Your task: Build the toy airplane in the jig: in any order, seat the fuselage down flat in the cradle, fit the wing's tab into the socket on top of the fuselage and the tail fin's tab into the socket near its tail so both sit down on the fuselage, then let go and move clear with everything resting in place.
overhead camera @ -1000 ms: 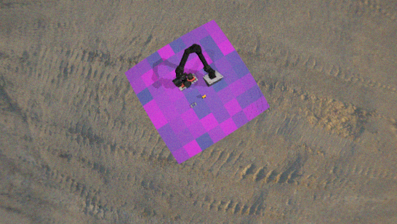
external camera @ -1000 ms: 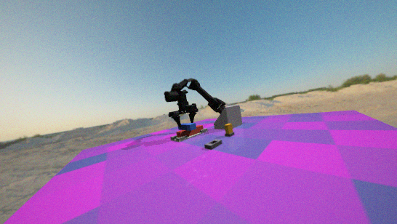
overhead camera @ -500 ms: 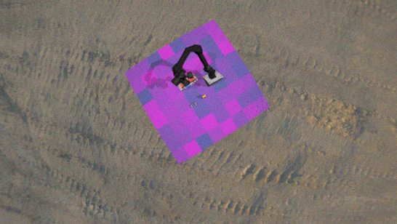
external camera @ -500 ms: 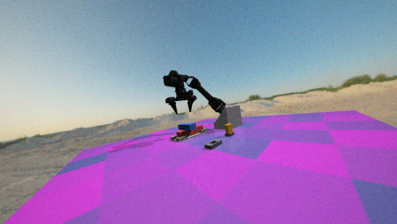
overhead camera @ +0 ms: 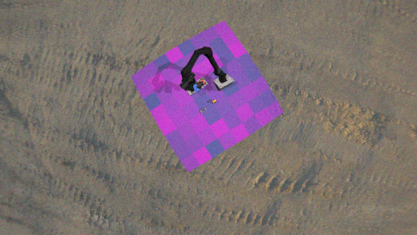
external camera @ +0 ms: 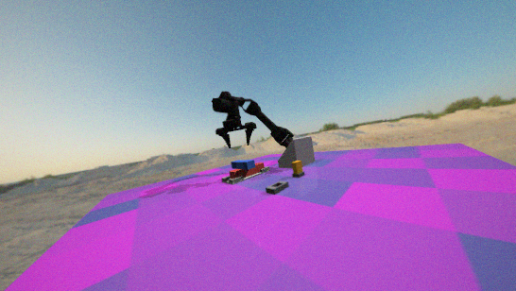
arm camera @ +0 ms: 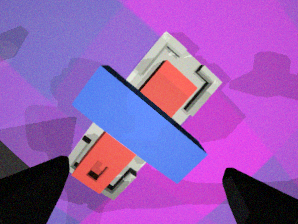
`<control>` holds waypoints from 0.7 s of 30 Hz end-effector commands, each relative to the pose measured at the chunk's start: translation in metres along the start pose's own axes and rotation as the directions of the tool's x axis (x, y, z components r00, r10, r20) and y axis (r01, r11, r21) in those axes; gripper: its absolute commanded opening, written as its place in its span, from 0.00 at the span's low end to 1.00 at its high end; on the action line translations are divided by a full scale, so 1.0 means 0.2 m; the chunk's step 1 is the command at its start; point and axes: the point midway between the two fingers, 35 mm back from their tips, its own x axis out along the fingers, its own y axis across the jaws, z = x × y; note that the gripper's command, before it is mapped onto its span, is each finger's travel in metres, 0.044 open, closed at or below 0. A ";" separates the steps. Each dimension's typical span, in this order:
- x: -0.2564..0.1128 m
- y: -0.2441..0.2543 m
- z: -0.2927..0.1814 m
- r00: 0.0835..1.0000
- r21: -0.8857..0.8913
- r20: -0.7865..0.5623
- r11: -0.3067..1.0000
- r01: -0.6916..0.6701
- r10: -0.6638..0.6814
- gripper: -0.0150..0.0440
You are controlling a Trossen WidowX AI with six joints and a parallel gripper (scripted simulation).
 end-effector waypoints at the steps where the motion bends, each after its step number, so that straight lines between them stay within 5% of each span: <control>1: 0.01 0.00 0.00 1.000 0.579 0.002 0.815 -0.004 0.003 1.00; 16: 0.01 0.01 0.01 1.000 0.578 0.003 0.816 -0.005 0.004 1.00; 21: -0.03 0.36 0.22 0.999 0.570 0.033 0.820 -0.044 0.031 1.00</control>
